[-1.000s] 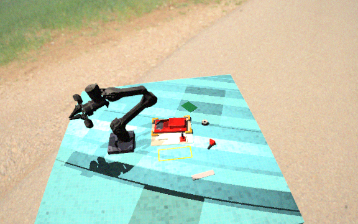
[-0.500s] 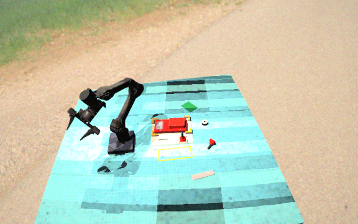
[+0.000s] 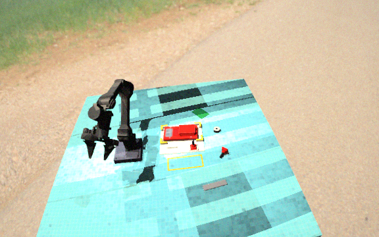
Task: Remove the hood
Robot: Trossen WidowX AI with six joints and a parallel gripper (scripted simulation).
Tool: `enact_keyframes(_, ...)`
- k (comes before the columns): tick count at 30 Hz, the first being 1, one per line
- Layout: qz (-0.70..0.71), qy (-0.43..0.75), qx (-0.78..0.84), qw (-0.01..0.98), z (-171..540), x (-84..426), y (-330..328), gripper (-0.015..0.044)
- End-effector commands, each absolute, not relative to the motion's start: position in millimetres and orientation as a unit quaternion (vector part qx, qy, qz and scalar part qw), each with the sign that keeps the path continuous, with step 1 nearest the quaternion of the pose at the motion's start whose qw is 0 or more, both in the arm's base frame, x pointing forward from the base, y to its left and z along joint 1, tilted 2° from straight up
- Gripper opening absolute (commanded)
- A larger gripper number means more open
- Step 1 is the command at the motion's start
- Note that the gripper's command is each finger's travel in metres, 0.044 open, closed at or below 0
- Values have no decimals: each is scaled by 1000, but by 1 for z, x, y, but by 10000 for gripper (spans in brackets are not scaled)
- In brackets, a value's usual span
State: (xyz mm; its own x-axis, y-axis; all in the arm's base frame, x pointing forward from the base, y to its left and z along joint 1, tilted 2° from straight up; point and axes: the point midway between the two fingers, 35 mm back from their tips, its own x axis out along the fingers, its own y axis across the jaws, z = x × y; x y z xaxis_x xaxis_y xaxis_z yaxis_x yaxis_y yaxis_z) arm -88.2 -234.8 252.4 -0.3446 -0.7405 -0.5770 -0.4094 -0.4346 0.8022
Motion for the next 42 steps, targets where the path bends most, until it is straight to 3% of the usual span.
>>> enact_keyframes(1, -659, -426, 593, 182, 248, -57, -253, 440)
enact_keyframes(22, -632, 69, 609, 474, 211, 135, -267, 440)
enact_keyframes(42, -396, 471, 397, 681, 167, 298, -145, 440)
